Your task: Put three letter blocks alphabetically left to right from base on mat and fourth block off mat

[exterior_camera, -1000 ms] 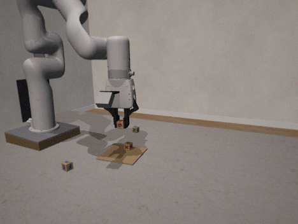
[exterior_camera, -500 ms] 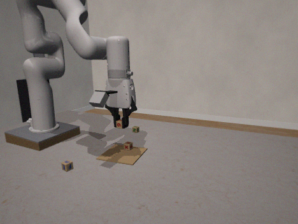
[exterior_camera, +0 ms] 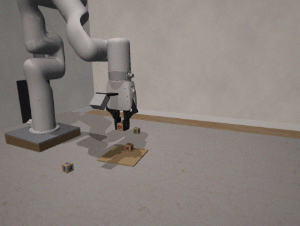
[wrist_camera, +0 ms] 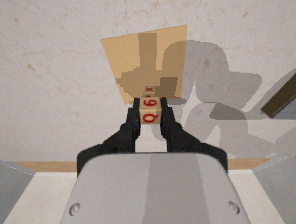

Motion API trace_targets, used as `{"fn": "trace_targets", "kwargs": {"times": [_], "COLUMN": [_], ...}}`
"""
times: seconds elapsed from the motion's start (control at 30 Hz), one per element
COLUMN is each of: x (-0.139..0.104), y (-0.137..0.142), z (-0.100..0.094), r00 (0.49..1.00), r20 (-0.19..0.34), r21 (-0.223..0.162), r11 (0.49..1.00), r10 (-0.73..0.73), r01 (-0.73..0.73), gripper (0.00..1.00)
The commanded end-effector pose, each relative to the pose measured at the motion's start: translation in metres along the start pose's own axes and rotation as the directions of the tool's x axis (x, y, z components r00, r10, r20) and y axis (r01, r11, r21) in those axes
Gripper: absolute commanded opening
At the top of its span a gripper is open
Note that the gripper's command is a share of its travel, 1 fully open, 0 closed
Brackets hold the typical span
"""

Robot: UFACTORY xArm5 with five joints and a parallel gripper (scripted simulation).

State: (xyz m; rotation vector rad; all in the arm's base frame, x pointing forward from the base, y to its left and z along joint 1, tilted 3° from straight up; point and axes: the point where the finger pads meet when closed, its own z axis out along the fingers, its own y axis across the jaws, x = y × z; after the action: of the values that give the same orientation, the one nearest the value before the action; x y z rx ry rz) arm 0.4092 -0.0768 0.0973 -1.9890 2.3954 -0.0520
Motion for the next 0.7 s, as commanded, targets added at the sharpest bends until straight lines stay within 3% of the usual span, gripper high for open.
{"fn": "trace_targets", "kwargs": {"times": [0.0, 0.13, 0.5, 0.67], "x": [0.000, 0.000, 0.000, 0.000], "y": [-0.001, -0.001, -0.001, -0.001], "z": [0.011, 0.018, 0.070, 0.083], "r00": [1.000, 1.000, 1.000, 1.000], "r20": [0.000, 0.000, 0.000, 0.000], "r21": [0.003, 0.003, 0.003, 0.003], "r11": [1.000, 1.000, 1.000, 1.000], "r10": [0.000, 0.000, 0.000, 0.000], "r01": [0.000, 0.000, 0.000, 0.000], "gripper": [0.21, 0.21, 0.21, 0.21]}}
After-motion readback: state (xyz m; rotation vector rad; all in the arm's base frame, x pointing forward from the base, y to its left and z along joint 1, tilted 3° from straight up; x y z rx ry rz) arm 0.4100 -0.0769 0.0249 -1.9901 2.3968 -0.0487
